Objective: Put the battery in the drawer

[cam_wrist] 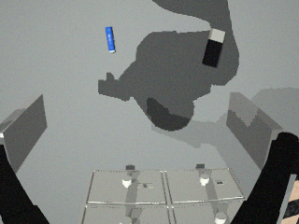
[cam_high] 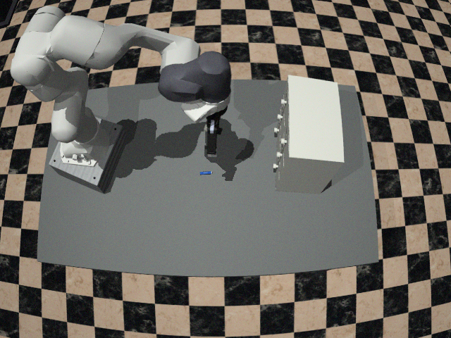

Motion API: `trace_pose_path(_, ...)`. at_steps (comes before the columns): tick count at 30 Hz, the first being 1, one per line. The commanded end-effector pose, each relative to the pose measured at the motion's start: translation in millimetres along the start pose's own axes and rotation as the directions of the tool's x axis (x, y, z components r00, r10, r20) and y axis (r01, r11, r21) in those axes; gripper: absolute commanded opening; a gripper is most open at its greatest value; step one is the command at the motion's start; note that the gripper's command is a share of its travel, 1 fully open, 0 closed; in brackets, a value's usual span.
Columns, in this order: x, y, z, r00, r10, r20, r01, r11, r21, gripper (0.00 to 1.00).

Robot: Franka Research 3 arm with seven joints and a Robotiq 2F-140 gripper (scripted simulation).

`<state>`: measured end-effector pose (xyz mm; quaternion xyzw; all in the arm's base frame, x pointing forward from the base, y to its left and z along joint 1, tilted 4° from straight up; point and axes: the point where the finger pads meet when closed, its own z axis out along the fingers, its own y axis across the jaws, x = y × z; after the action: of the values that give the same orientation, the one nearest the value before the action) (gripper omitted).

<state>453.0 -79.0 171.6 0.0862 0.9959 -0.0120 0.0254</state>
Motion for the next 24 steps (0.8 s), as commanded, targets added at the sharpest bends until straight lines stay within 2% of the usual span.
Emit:
trace_pose_path(1,-5.0,1.6,0.3,1.000,0.020,0.017,-0.020,1.000,-0.002,1.00)
trace_pose_path(11,-7.5,1.6,2.6,0.999,0.020,0.037,-0.020,1.000,-0.002,1.00)
trace_pose_path(24,-18.4,1.3,13.1,0.991,0.020,0.129,-0.020,1.000,-0.002,1.00)
